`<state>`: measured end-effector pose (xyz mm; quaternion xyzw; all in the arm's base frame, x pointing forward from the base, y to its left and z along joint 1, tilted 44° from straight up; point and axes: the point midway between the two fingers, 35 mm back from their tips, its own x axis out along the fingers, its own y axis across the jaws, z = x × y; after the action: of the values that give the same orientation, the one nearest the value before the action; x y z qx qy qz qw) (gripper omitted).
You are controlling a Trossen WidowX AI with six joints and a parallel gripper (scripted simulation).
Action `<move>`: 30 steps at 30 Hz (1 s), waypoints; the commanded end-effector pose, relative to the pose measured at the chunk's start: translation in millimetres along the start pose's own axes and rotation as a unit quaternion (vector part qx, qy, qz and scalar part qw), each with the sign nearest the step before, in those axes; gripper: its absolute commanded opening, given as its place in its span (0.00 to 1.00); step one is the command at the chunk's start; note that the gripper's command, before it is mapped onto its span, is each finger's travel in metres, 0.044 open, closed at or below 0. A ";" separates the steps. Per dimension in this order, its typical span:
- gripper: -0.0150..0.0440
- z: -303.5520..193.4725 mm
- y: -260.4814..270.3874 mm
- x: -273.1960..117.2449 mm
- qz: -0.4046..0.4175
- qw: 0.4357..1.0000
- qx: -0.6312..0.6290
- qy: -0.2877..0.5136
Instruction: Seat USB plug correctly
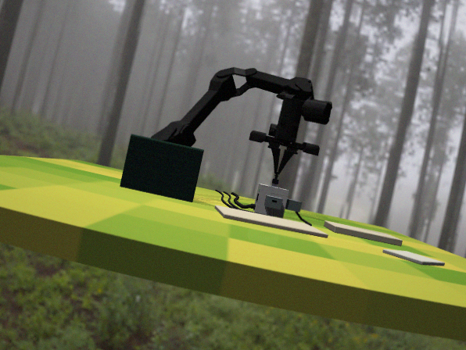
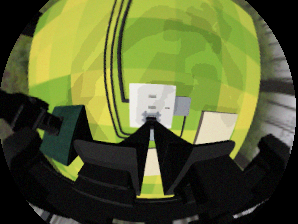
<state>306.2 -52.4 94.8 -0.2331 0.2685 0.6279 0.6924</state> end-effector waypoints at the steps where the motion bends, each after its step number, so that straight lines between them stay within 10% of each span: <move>1: 0.25 0.8 -0.5 0.5 -0.002 1.000 0.001 -0.002; 30: 0.25 0.5 -0.5 4.0 -0.002 1.000 0.001 -0.002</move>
<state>306.5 -49.8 92.3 -0.2329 0.2683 0.6278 0.6926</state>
